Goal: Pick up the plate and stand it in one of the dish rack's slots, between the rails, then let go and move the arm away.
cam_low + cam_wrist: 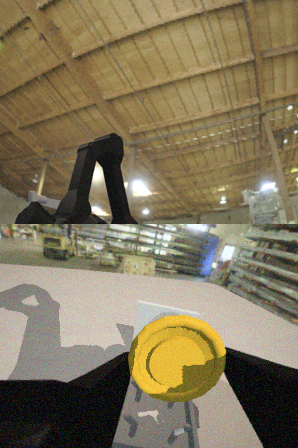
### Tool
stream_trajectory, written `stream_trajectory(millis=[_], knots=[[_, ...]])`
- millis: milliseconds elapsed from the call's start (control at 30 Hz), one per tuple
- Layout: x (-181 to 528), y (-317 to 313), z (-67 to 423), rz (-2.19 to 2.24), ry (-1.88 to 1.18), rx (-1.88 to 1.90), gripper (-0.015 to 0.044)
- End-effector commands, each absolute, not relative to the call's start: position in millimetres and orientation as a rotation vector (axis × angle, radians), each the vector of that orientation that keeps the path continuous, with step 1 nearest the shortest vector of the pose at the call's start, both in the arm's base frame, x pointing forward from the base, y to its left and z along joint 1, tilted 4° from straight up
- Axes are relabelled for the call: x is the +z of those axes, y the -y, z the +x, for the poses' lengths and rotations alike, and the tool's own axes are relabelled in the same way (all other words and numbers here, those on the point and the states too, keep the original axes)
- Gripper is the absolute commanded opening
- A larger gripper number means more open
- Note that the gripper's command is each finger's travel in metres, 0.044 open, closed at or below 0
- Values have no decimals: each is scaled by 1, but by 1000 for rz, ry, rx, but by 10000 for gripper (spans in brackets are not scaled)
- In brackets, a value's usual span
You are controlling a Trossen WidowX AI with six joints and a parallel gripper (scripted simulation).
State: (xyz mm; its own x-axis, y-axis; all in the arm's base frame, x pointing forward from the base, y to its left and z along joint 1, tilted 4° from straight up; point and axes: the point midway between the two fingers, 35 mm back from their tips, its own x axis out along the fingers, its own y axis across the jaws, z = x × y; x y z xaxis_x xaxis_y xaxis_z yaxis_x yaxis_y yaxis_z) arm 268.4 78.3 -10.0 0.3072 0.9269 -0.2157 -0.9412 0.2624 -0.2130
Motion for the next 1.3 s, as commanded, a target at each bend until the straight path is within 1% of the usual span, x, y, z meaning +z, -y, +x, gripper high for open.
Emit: stream_trajectory(millis=[0, 167, 333, 833, 1267], knots=[[-18, -83, 268, -322, -57, 1266, 0], [-21, -84, 267, -328, -49, 1263, 0], [-44, -84, 265, -330, -46, 1263, 0], [-39, -84, 265, -327, -47, 1264, 0], [-39, -84, 266, -330, -44, 1263, 341]])
